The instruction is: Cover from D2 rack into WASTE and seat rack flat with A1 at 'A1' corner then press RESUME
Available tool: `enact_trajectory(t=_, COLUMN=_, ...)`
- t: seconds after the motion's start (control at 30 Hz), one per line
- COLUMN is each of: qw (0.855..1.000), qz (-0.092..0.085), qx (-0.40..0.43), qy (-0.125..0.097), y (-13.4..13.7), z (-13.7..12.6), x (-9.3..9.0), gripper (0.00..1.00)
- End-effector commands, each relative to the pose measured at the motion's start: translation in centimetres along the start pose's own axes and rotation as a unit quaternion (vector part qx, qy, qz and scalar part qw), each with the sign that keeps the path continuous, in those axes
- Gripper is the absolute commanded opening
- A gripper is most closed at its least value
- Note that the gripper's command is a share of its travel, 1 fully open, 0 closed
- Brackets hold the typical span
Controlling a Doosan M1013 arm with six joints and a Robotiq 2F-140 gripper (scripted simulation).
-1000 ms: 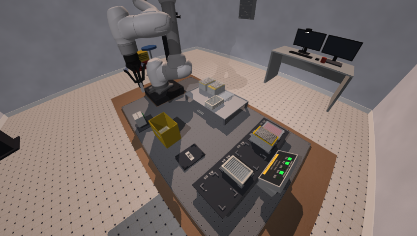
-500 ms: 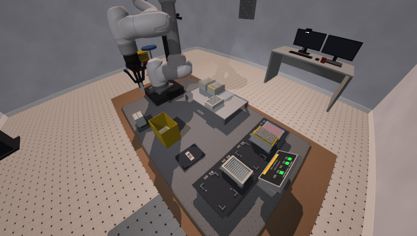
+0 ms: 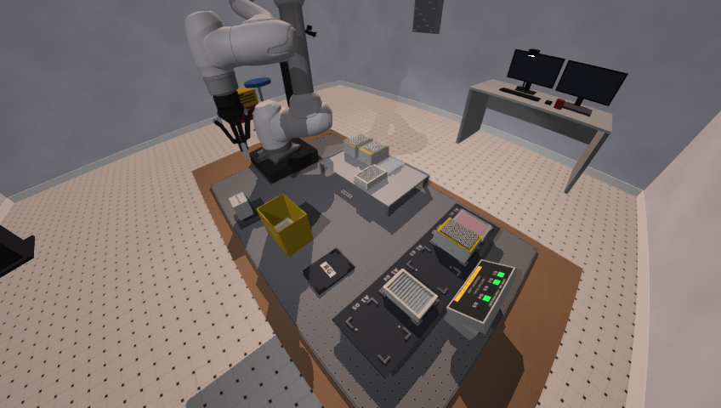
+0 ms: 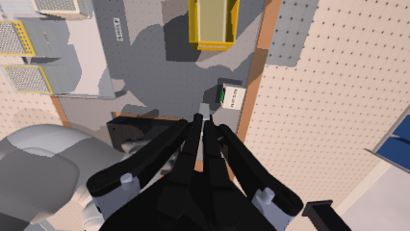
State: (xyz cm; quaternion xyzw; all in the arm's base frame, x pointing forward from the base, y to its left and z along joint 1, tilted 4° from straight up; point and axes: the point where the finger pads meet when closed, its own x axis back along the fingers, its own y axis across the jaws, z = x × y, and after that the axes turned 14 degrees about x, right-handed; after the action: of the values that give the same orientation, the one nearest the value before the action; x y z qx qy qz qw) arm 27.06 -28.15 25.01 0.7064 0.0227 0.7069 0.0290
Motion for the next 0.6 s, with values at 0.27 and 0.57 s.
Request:
enact_trajectory(t=0.27, qw=1.0, qz=0.005, qx=0.001, qy=-0.002, y=-0.4, z=-0.3, x=-0.2, gripper=0.0)
enact_trajectory(t=0.57, qw=1.0, qz=0.005, qx=0.001, qy=-0.002, y=-0.5, z=-0.4, x=-1.7, gripper=0.0)
